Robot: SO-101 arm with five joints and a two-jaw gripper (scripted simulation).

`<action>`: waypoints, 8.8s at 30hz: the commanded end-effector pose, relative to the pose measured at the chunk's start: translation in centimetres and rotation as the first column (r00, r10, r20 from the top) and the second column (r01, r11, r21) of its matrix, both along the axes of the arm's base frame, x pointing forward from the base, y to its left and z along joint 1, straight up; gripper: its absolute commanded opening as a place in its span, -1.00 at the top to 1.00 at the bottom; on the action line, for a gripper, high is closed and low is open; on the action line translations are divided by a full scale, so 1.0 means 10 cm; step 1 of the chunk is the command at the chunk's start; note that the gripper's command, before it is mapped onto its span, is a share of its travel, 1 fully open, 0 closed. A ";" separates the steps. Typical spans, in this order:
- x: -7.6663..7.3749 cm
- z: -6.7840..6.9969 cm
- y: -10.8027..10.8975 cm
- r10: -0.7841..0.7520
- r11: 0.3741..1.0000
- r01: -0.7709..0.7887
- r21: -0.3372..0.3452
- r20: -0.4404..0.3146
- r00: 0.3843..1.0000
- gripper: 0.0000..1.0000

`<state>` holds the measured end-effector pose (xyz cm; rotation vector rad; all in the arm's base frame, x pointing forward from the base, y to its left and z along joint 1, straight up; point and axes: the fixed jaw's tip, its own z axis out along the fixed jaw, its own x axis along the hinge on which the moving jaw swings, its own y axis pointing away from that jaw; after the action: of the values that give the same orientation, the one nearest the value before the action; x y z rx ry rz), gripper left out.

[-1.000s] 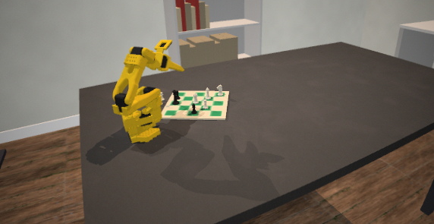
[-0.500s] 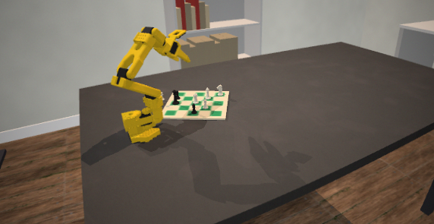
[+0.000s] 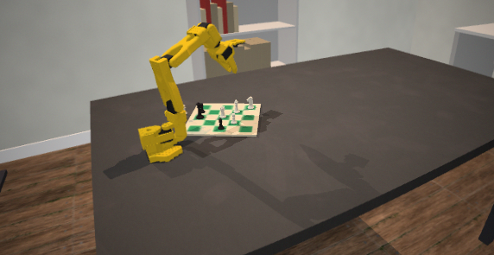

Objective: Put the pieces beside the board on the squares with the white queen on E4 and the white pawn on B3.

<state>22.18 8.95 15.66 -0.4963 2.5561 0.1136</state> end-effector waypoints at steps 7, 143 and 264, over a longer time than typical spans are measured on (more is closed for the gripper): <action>0.41 -0.37 -0.13 -0.106 0.993 0.095 -0.065 -0.186 0.977 0.96; 0.45 -0.95 -0.21 -0.139 0.989 0.123 -0.083 -0.232 0.963 1.00; -1.56 -1.22 0.86 0.709 0.705 -0.709 0.021 -0.007 0.705 0.76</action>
<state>6.71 17.49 4.00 -1.4568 2.2192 0.4088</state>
